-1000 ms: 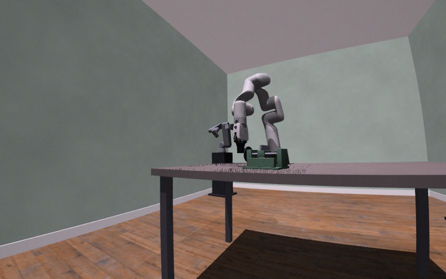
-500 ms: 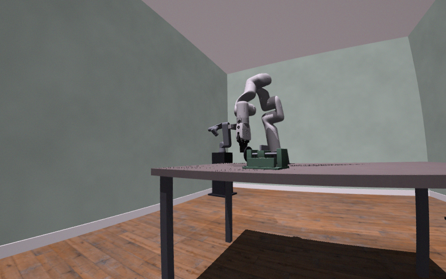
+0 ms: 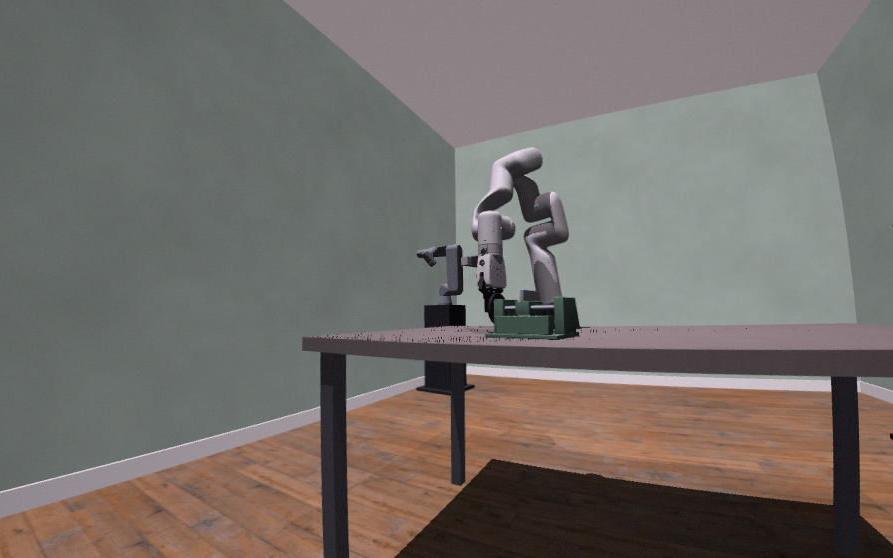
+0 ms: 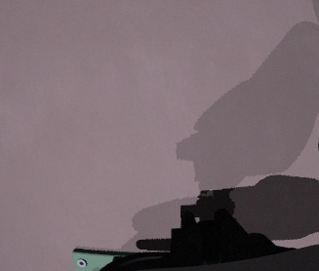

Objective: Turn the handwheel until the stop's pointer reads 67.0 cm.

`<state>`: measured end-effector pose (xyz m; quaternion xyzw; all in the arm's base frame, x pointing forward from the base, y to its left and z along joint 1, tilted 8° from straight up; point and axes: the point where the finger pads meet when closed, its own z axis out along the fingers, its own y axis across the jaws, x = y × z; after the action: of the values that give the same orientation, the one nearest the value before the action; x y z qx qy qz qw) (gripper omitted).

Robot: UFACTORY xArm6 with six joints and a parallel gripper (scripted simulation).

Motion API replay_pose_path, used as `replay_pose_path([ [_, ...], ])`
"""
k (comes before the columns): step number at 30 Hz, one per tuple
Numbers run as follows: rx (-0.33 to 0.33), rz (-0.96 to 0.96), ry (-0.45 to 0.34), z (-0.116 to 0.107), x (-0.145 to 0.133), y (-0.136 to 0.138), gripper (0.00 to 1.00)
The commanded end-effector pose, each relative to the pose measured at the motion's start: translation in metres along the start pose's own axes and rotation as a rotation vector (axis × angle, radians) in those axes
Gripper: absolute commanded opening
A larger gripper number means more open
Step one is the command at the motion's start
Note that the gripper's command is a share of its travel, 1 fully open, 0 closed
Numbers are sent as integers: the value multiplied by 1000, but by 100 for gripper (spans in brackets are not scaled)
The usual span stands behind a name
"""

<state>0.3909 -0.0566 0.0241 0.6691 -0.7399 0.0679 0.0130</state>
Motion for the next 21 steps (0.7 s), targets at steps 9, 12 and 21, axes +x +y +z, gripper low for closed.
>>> replay_pose_path([
  [9,1,0,1,19,0,-1,6],
  [12,1,0,1,24,0,-3,6],
  [21,1,0,1,38,0,-17,6],
])
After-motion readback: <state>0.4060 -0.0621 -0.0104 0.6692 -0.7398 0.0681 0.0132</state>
